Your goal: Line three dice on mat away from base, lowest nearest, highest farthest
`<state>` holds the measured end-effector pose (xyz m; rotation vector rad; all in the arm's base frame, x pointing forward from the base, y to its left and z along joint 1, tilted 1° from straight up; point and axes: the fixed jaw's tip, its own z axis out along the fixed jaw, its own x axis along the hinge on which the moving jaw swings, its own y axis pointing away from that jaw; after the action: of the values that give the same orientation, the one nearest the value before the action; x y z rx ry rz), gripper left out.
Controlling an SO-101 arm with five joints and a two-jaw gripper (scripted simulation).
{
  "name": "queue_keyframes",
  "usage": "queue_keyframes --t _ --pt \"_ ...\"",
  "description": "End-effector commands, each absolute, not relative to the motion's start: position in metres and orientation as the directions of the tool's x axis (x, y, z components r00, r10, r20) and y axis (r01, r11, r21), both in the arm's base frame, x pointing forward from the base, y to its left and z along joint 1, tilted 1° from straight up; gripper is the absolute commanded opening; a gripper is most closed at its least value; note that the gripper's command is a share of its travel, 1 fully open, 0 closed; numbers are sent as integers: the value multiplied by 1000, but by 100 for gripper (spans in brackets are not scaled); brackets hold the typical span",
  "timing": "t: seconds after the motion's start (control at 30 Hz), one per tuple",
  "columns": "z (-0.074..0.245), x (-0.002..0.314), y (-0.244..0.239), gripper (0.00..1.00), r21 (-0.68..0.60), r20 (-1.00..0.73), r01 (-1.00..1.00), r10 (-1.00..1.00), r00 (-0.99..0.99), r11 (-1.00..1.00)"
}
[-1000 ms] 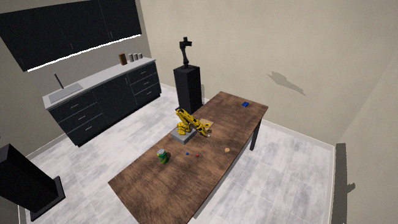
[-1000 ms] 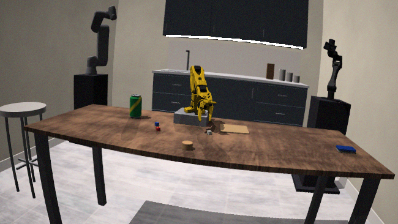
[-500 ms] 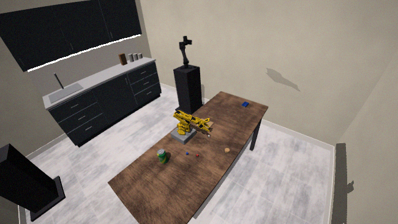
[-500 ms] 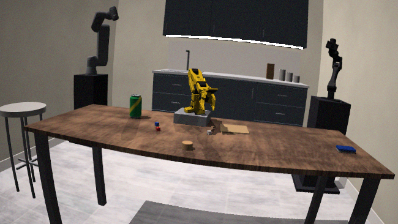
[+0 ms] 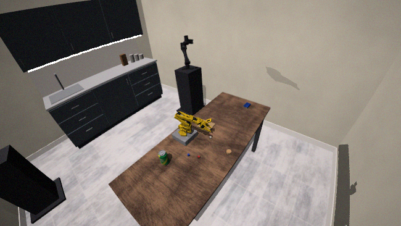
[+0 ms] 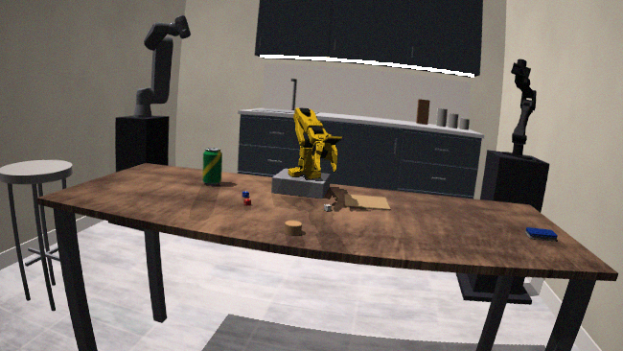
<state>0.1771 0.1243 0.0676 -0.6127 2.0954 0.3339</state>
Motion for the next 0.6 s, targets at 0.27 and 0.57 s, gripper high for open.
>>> queue_keyframes --t 0.27,0.57 --pt "78 182 134 25 -63 -739 -610 -448 -503 790" --pt "90 187 144 25 -125 -590 -706 -624 -512 697"
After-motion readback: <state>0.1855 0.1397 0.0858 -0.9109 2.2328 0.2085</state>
